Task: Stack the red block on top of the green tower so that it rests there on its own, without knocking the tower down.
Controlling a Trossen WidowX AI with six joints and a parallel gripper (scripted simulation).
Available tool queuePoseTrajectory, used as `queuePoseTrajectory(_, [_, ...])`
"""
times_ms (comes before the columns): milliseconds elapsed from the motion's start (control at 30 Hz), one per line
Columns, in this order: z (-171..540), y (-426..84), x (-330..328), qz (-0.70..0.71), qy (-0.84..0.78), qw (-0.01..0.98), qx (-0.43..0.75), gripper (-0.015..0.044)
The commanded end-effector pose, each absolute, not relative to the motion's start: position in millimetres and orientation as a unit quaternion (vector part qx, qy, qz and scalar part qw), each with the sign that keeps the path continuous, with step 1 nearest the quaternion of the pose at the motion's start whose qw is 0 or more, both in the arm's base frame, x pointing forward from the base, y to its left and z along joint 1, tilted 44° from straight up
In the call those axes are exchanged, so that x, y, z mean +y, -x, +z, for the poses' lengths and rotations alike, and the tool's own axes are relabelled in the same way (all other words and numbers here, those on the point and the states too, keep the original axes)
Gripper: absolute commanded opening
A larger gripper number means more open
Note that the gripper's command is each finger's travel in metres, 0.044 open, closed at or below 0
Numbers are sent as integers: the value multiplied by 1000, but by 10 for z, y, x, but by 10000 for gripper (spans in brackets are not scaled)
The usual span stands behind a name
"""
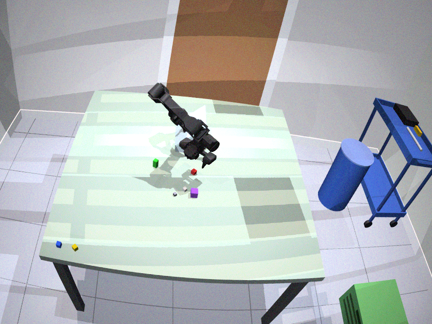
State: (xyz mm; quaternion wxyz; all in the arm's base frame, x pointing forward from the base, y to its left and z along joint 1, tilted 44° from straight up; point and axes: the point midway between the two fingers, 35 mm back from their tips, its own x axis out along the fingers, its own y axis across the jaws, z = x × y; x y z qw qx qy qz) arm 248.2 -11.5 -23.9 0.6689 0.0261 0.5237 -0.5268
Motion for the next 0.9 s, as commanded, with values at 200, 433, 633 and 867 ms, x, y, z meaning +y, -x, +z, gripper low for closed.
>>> queuePoseTrajectory(200, [-483, -2436, -338, -528, -18, 668, 525, 440])
queuePoseTrajectory(433, [-523, -2434, -373, -528, -18, 668, 525, 440])
queuePoseTrajectory(633, [-594, -2426, -440, -528, -18, 668, 525, 440])
queuePoseTrajectory(867, [-675, -2411, -519, -528, -17, 668, 525, 440])
